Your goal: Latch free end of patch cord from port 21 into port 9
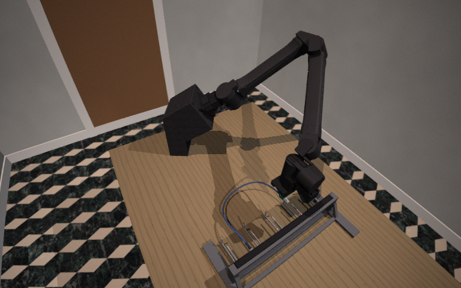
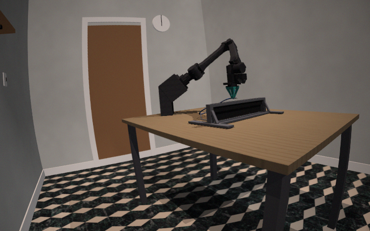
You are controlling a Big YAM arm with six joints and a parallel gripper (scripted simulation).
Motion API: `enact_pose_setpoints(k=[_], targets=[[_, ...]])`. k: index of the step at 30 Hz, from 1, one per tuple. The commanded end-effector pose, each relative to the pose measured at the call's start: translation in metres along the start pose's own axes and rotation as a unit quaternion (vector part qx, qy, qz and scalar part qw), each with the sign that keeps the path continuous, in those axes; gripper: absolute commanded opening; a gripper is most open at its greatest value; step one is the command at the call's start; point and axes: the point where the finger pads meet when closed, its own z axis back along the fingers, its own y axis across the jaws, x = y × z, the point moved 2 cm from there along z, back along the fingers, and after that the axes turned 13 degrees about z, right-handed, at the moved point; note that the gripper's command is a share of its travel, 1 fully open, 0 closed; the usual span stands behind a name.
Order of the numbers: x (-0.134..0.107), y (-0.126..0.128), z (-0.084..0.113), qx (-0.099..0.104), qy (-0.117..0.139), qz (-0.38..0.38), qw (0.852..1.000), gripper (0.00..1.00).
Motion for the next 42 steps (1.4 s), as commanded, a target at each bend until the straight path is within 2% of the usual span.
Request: enact_pose_setpoints(k=[1, 13, 26, 42], targets=[[0.01, -0.012, 0.015, -0.011, -0.013, -0.013, 1.0, 0.0], [0.016, -0.014, 0.011, -0.01, -0.011, -0.016, 1.0, 0.0], [0.035, -0.008, -0.015, -0.004, -0.008, -0.001, 1.0, 0.0], [0.043, -0.007, -0.026, -0.002, -0.008, 0.001, 1.0, 0.0]])
